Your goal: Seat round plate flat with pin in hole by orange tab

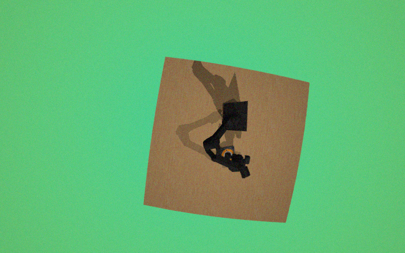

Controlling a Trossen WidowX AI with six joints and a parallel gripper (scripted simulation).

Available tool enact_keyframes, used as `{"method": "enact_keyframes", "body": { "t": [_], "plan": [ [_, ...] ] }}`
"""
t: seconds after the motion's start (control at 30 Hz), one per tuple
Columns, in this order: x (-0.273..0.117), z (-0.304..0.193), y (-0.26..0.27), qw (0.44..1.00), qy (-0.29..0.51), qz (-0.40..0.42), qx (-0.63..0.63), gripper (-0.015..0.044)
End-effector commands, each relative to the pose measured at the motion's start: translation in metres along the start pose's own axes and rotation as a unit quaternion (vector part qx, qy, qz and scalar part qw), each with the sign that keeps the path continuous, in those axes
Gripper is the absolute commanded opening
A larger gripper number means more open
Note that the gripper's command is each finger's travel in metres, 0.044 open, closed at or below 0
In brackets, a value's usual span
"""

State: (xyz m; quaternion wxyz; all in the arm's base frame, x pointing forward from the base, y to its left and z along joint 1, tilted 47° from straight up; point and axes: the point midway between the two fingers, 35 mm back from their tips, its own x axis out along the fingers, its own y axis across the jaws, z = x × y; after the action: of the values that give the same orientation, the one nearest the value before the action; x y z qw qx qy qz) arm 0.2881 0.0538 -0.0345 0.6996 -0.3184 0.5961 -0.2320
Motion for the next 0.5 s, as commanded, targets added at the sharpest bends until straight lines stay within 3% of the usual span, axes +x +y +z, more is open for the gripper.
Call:
{"method": "enact_keyframes", "body": {
  "t": [0.0, 0.47],
  "plan": [
    [-0.0015, 0.0064, -0.0001, 1.000, -0.005, 0.000, 0.002, 0.0000],
    [-0.0015, 0.0101, -0.0006, 1.000, -0.005, 0.000, 0.003, 0.0000]
  ]
}}
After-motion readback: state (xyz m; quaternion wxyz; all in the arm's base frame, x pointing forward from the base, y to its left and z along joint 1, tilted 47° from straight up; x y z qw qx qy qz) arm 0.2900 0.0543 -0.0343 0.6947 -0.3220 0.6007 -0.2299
